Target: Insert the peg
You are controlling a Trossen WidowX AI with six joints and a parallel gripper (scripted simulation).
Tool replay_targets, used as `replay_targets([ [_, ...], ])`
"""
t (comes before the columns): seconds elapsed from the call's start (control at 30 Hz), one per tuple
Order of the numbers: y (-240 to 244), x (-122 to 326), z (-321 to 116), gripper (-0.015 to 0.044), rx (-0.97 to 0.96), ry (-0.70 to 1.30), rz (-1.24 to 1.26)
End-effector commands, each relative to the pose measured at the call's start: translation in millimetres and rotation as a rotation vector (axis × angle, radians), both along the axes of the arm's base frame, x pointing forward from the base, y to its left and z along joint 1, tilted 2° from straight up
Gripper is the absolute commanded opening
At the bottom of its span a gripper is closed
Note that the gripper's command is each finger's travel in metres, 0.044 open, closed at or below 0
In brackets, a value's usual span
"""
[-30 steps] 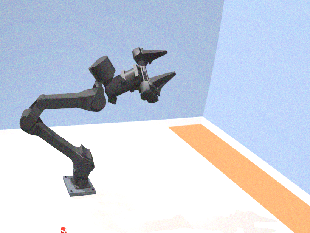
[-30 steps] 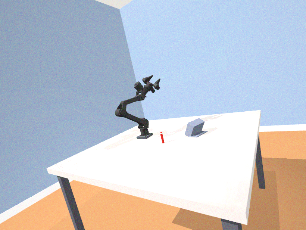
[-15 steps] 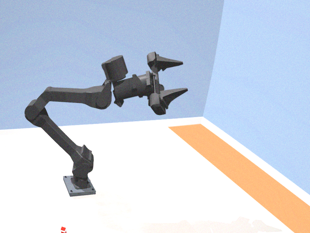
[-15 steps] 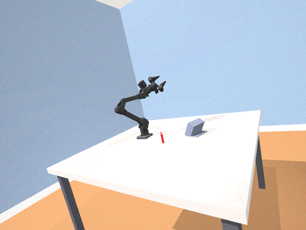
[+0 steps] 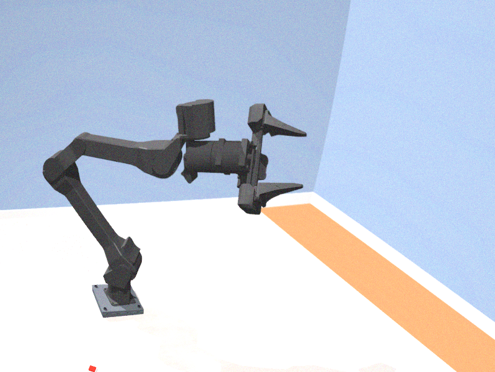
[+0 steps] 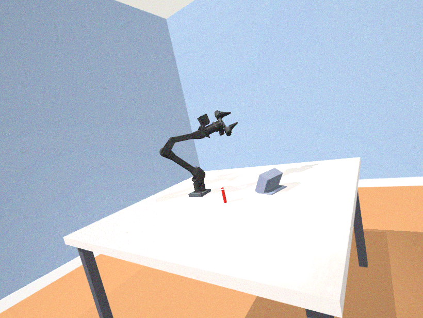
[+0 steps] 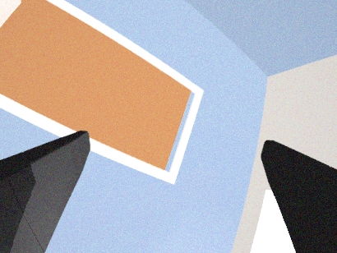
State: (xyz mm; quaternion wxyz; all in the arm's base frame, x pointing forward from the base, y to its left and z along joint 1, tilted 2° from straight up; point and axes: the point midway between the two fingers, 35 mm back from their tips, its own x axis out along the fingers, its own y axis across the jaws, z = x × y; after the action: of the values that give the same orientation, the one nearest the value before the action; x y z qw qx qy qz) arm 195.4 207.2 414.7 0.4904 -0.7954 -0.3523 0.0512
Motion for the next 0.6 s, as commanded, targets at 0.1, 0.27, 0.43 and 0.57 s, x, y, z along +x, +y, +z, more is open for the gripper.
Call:
replay_targets([
  [0.1, -1.6, 25.8, -14.7, 0.044, 0.02, 0.136, -0.034],
  [0.27, -5.7, 44.0, -27.8, 0.044, 0.033, 0.233, -0.066],
  [0.43, -12.3, 61.8, -41.5, 0.044, 0.055, 0.333, -0.105],
  [0.57, -19.9, 75.7, -52.4, 0.044, 0.083, 0.415, -0.145],
])
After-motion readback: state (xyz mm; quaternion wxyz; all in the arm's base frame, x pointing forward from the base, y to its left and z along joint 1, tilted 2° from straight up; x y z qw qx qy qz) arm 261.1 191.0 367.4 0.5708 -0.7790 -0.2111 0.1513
